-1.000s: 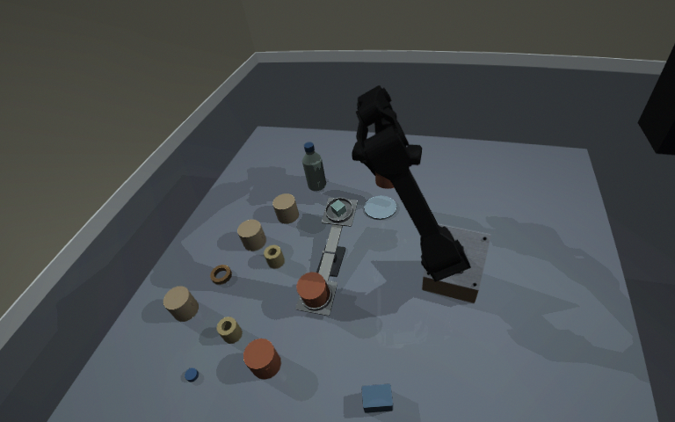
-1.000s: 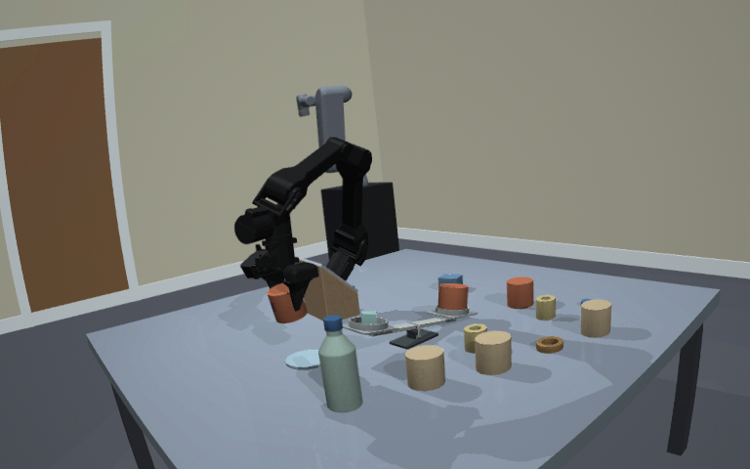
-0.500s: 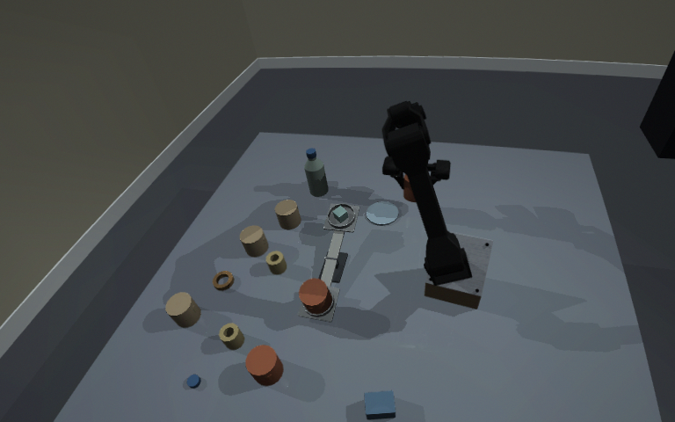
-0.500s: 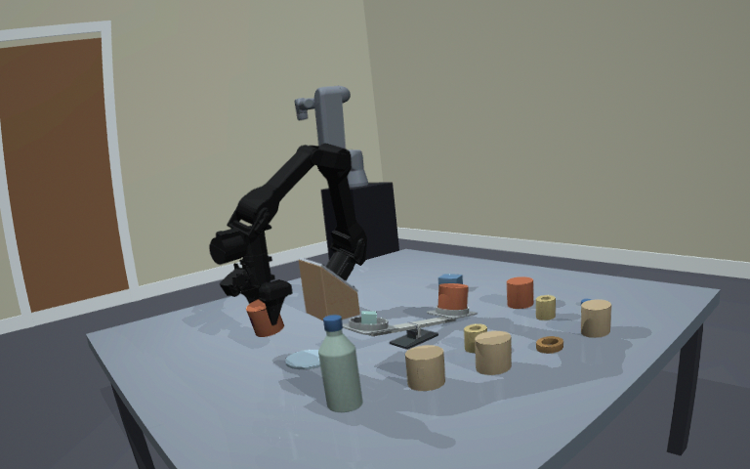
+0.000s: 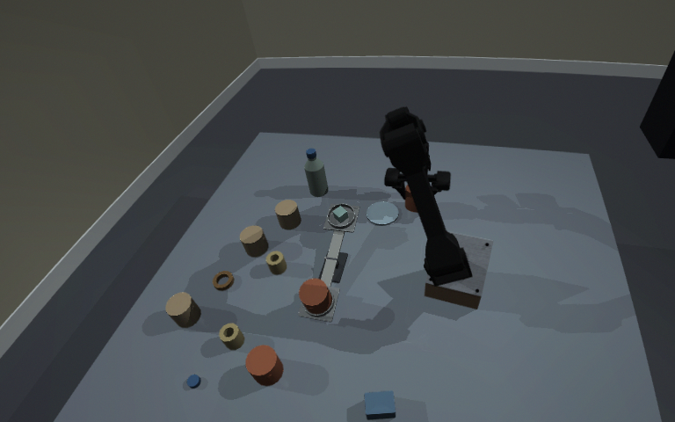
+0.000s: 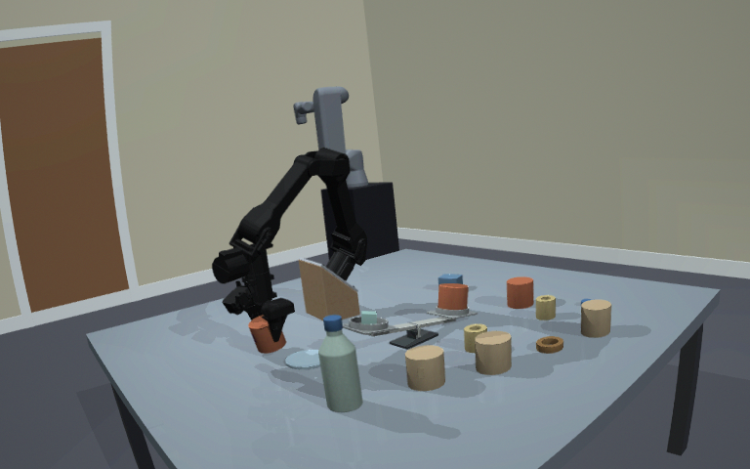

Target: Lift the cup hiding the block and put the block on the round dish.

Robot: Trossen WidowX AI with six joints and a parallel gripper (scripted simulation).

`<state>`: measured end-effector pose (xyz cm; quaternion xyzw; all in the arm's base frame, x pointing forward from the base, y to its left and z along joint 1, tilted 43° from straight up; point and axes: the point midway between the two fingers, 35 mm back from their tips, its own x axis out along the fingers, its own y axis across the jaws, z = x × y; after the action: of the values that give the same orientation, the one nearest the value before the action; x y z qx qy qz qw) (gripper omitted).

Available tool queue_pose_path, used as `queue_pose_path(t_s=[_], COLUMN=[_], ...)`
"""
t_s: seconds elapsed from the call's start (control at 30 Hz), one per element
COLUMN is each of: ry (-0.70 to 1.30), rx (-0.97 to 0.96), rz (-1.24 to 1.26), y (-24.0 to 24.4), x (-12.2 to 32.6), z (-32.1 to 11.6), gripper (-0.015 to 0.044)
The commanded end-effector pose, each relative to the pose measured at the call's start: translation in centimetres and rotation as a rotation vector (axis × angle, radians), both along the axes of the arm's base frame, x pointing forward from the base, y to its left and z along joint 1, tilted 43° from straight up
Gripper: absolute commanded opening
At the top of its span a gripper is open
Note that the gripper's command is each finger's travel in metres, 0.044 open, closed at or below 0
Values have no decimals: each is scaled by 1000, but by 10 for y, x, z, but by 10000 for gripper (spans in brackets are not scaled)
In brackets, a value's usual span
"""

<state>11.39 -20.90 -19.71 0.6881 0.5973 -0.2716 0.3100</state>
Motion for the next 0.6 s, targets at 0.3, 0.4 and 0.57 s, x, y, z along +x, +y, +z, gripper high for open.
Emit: queue_pose_path(t_s=[0.3,0.4,0.57], ry=[-2,-2,-5], rx=[-4,-3,-12], rz=[-6,-6,-2], y=[10,13,7], x=[3,4,4], z=[-13,-17,-12], gripper=[0,0,131])
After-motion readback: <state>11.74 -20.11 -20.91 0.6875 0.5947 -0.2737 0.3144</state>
